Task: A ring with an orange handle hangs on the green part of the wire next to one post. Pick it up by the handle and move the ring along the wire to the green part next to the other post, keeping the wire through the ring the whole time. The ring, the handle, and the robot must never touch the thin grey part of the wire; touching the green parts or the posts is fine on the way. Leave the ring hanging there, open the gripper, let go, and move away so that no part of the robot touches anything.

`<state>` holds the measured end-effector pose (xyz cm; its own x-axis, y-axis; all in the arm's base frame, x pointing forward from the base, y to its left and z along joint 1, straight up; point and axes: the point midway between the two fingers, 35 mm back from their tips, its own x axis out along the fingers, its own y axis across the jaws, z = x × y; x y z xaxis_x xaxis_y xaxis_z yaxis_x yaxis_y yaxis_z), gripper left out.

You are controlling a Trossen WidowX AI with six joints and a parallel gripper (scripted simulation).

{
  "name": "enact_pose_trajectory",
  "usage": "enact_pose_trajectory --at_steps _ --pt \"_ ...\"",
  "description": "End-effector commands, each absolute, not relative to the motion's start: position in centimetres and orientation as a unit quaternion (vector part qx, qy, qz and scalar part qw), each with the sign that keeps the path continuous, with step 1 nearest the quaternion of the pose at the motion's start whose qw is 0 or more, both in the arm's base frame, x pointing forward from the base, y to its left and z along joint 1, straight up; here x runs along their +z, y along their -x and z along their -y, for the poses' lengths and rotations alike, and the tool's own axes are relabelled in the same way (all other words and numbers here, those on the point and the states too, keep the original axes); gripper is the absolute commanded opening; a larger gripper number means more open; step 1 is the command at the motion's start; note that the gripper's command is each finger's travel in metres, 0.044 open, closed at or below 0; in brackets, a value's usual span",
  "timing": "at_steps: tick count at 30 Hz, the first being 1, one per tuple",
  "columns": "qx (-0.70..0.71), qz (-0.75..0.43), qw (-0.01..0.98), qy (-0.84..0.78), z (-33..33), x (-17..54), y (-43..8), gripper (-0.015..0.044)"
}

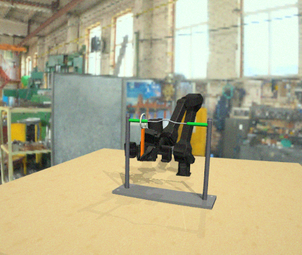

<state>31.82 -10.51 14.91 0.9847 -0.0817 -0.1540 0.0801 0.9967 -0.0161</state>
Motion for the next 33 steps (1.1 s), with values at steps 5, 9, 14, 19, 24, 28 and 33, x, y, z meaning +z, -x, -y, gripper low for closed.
enact_pose_trajectory --at_steps 5,9,14,19,24,28,33 --pt "-0.042 -0.078 0.996 0.003 10.5 14.9 -31.8 -0.015" --pt "-0.042 -0.078 0.996 0.003 10.3 14.9 -31.8 -0.015" --pt "-0.042 -0.079 0.996 0.002 9.8 14.9 -31.9 -0.015" --pt "-0.042 -0.079 0.996 0.001 9.3 14.9 -31.9 -0.015" --pt "-0.043 -0.079 0.996 0.001 8.8 14.9 -32.0 -0.015" --pt "-0.043 -0.079 0.996 0.0 8.4 14.9 -32.0 -0.015" --pt "-0.044 -0.079 0.996 -0.003 7.8 14.9 -32.1 -0.015"
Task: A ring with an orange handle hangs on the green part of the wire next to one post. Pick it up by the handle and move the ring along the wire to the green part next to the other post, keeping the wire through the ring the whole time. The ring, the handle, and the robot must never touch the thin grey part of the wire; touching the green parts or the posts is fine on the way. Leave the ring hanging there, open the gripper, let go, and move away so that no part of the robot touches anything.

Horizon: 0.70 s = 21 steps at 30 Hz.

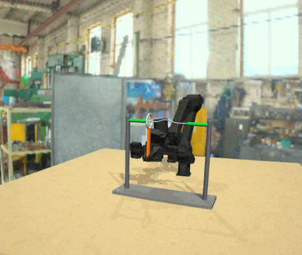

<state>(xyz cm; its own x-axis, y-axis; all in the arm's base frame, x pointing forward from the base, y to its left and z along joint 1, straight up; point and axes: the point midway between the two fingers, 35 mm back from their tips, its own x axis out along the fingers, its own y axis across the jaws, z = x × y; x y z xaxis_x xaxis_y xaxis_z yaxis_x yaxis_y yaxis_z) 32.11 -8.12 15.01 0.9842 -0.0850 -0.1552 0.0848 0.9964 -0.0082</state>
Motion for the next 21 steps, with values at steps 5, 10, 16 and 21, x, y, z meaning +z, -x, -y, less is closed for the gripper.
enact_pose_trajectory --at_steps 5,10,16,21 --pt "-0.046 -0.08 0.996 -0.007 7.2 14.9 -32.1 -0.015" --pt "-0.048 -0.085 0.995 -0.013 6.7 14.9 -32.0 -0.015" --pt "-0.052 -0.118 0.991 -0.024 6.0 15.0 -31.3 -0.015" --pt "-0.057 -0.158 0.985 -0.043 5.0 15.2 -30.4 -0.015"
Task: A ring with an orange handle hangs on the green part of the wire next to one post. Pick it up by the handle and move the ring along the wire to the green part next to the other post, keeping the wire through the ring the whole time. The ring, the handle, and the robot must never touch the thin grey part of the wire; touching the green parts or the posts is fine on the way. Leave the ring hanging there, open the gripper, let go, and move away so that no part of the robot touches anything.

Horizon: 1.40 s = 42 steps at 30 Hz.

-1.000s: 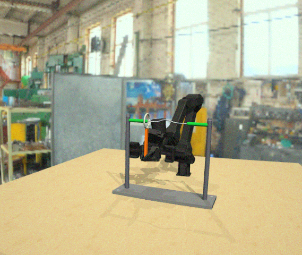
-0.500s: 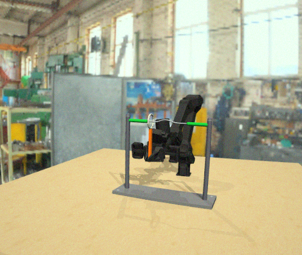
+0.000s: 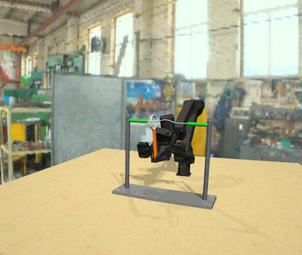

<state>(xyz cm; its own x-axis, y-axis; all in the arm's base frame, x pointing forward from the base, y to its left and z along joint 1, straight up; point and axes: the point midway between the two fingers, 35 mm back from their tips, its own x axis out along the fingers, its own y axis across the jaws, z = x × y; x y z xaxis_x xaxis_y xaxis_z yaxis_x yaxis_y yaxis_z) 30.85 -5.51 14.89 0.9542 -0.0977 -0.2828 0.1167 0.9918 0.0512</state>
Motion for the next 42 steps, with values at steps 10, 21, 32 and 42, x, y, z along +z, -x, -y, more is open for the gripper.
enact_pose_trajectory --at_steps 10,21,32,42 --pt "-0.068 -0.24 0.964 -0.096 2.5 16.0 -28.6 -0.015" --pt "-0.072 -0.324 0.932 -0.146 -0.2 17.6 -26.9 -0.015" --pt "-0.066 -0.326 0.937 -0.109 -0.3 17.7 -26.9 -0.015" --pt "-0.049 -0.326 0.944 -0.024 1.0 17.6 -26.8 -0.015"
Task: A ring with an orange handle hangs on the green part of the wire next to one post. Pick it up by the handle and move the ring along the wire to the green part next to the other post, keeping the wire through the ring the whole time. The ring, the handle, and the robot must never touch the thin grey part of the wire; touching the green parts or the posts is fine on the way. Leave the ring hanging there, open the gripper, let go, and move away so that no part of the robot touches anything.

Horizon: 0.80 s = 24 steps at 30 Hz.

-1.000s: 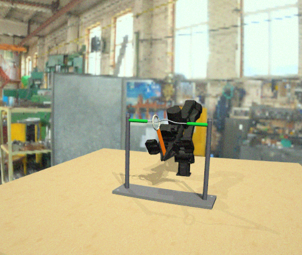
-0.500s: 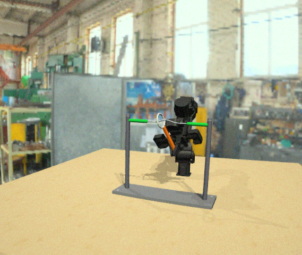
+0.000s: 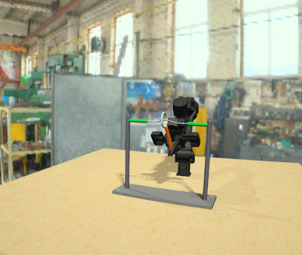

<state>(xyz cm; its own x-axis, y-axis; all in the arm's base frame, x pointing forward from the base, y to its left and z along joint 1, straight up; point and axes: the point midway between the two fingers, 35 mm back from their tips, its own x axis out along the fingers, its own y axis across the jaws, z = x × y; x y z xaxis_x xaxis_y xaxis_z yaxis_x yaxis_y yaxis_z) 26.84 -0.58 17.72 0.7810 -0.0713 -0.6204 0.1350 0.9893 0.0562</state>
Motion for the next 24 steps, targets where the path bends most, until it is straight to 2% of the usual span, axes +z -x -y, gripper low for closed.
enact_pose_trajectory --at_steps 1,16,24 --pt "-0.047 -0.325 0.944 -0.014 1.1 17.6 -26.8 -0.015" --pt "-0.02 -0.317 0.942 0.109 2.9 17.6 -26.7 -0.015" --pt "-0.017 -0.311 0.942 0.124 2.6 17.5 -26.6 -0.015"
